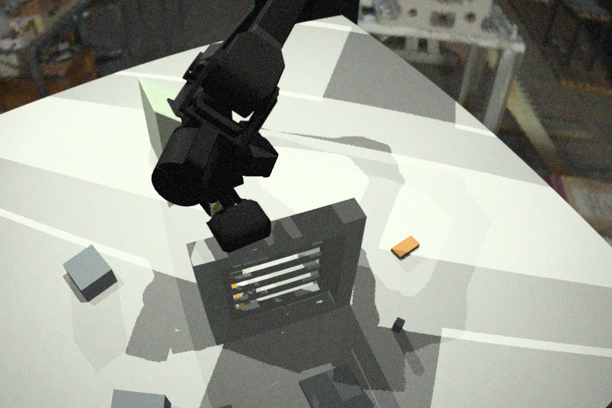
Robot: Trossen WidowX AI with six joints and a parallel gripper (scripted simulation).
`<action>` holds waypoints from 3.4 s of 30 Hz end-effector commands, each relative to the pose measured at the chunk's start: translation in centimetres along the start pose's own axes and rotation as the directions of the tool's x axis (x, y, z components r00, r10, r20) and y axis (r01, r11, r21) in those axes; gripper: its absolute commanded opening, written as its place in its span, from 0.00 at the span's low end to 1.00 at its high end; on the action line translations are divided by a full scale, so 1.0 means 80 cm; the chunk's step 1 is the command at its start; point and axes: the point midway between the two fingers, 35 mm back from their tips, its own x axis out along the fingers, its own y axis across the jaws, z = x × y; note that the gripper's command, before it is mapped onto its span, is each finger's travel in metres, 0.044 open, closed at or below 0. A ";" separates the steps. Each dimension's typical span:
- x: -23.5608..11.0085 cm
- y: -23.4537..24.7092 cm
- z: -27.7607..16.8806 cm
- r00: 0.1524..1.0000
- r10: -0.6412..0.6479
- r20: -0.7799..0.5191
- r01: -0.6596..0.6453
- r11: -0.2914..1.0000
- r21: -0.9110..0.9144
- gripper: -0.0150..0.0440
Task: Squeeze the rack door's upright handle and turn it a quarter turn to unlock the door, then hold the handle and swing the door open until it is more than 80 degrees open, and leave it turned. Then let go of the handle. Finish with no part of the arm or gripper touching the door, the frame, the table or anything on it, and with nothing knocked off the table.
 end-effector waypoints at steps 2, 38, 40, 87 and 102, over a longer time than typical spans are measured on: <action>0.001 -0.002 0.001 1.000 -0.005 0.000 0.005 1.000 -0.023 0.70; 0.001 -0.002 0.001 1.000 -0.005 0.000 0.005 1.000 -0.023 0.30; 0.001 -0.002 0.001 1.000 -0.005 0.000 0.005 1.000 -0.023 0.28; 0.002 0.065 0.064 1.000 -0.001 0.003 -0.001 0.657 0.754 0.28; 0.002 0.083 0.104 1.000 0.000 0.005 -0.004 0.451 0.892 0.28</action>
